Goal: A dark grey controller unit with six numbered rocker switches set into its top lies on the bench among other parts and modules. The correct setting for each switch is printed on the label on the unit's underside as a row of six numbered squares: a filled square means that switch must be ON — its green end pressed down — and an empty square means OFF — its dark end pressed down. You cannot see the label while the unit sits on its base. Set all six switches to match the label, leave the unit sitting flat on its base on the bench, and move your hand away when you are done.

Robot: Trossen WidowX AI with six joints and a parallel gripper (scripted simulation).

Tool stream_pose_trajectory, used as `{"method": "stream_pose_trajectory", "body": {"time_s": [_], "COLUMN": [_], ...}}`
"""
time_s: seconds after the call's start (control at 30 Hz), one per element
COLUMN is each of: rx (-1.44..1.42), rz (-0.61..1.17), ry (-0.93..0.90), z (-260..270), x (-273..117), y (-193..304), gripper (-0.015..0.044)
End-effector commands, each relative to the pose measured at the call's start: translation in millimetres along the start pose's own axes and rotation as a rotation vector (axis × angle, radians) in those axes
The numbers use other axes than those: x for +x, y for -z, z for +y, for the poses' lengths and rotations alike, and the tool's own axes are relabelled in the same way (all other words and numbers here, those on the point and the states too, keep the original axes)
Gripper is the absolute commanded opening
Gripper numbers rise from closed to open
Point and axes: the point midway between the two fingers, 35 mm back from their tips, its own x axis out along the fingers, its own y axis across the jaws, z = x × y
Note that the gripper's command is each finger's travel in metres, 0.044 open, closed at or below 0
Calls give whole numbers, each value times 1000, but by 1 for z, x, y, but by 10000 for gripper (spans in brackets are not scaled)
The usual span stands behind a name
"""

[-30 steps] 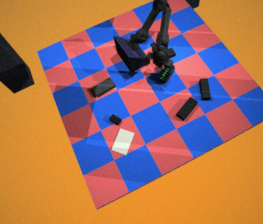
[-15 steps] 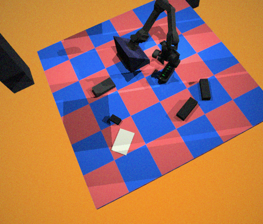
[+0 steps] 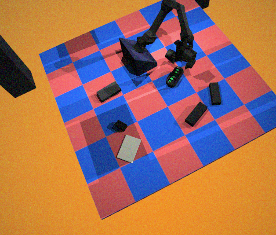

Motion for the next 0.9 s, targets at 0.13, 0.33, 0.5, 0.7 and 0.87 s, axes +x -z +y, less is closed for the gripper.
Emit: {"method": "stream_pose_trajectory", "body": {"time_s": [0.13,0.33,0.5,0.7,0.87], "rx": [11,11,11,11,12], "rz": [2,2,1,0,-2], "ry": [-7,-6,-6,-5,-4], "z": [1,1,1,2,2], "x": [14,23,31,41,49], "y": [2,2,2,1,0], "gripper": [440,440,440,440,440]}}
